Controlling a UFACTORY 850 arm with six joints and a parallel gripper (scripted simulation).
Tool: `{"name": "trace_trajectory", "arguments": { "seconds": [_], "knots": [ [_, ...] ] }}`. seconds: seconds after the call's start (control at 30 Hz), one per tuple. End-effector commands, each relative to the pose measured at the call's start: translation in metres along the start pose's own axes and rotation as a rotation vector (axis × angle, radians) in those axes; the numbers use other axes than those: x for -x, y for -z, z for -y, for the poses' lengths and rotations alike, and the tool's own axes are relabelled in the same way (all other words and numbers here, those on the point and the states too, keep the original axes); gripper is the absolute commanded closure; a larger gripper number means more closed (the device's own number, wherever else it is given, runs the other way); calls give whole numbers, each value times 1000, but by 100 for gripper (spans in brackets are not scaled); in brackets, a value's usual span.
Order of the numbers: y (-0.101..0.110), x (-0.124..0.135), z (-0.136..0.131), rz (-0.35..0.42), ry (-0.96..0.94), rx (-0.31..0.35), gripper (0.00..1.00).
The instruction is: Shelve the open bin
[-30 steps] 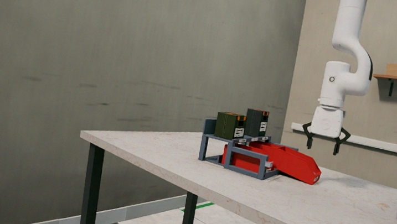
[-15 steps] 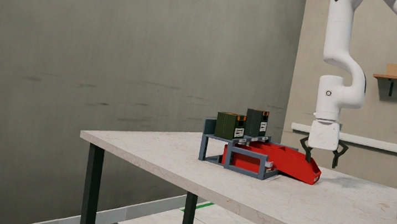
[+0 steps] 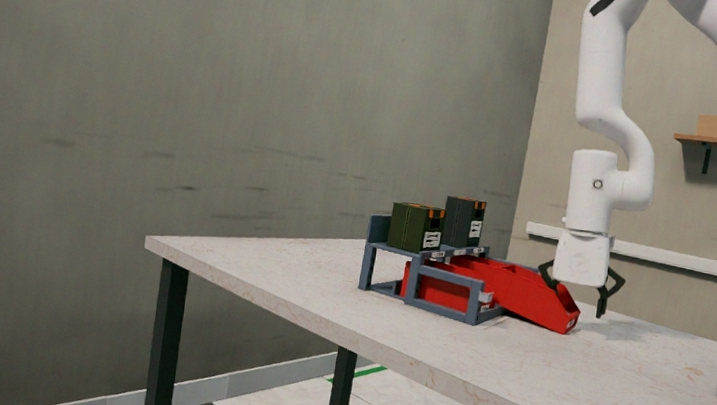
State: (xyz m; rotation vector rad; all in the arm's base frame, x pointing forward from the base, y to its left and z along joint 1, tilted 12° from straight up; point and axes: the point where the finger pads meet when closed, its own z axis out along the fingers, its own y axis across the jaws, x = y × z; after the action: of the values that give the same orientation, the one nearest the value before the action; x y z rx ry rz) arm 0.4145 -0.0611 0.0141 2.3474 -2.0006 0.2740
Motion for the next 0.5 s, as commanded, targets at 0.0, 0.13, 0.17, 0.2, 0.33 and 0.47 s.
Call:
{"name": "trace_trajectory", "arguments": {
  "seconds": [0.0, 0.13, 0.17, 0.2, 0.33, 0.47],
  "knots": [
    [-5, -1, 1, 15, -14, -222, 0],
    [-5, -1, 1, 15, -14, -222, 0],
    [-5, -1, 1, 15, -14, -222, 0],
    [-5, -1, 1, 15, -14, -222, 0],
    [0, 0, 1, -12, -7, -135, 0],
    [5, -2, 0, 15, -14, -222, 0]
  ]
}}
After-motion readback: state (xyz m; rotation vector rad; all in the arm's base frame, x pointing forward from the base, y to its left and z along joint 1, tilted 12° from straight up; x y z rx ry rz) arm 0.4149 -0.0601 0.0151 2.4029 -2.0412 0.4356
